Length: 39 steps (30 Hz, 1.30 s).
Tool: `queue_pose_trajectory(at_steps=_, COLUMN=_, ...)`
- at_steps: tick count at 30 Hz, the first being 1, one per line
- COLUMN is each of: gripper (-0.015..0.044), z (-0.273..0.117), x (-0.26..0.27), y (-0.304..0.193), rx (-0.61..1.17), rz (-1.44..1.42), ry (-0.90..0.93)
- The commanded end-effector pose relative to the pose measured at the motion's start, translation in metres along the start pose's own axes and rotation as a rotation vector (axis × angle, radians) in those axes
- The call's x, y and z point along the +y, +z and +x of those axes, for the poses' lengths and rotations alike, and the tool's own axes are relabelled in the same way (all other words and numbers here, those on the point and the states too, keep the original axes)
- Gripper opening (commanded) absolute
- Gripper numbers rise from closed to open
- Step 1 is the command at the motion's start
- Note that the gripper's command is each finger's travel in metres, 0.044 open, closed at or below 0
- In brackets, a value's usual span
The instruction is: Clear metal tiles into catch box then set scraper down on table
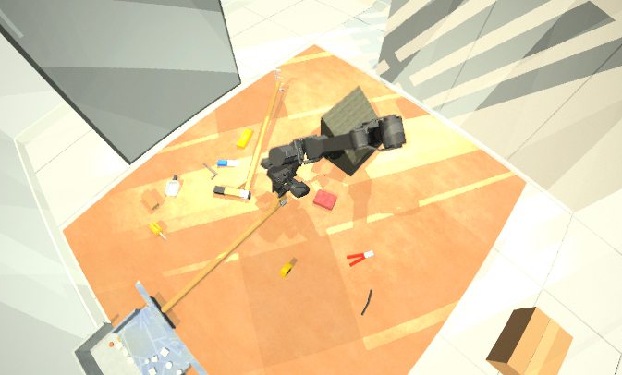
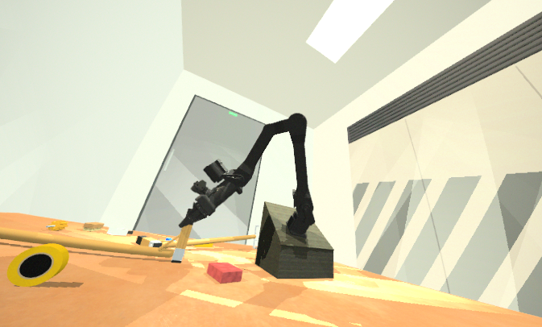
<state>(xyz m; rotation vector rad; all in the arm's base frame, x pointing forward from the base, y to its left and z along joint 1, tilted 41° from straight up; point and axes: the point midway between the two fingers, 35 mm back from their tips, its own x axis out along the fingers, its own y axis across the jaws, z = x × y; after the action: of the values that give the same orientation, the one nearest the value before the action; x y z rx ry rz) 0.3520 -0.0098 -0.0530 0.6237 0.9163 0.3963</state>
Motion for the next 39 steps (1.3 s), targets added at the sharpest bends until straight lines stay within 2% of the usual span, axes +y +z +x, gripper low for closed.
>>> queue_pose_trajectory(at_steps=1, gripper=0.0, z=-0.007, x=0.003, y=0.001, rx=-0.018, rz=-0.013, ry=0.003)
queue_pose_trajectory(at_steps=14, gripper=0.0, z=-0.017, x=0.008, y=-0.017, rx=-0.02, rz=-0.012, ry=0.003)
queue_pose_trajectory(at_steps=26, gripper=0.0315, z=-0.012, x=0.006, y=-0.017, rx=-0.006, rz=-0.002, ry=0.0)
queue_pose_trajectory(at_steps=31, gripper=0.044, z=-0.021, x=0.005, y=-0.017, rx=-0.005, rz=-0.002, ry=-0.001)
queue_pose_trajectory(at_steps=39, gripper=0.044, z=-0.042, x=0.004, y=-0.016, rx=-0.003, rz=-0.003, ry=-0.003)
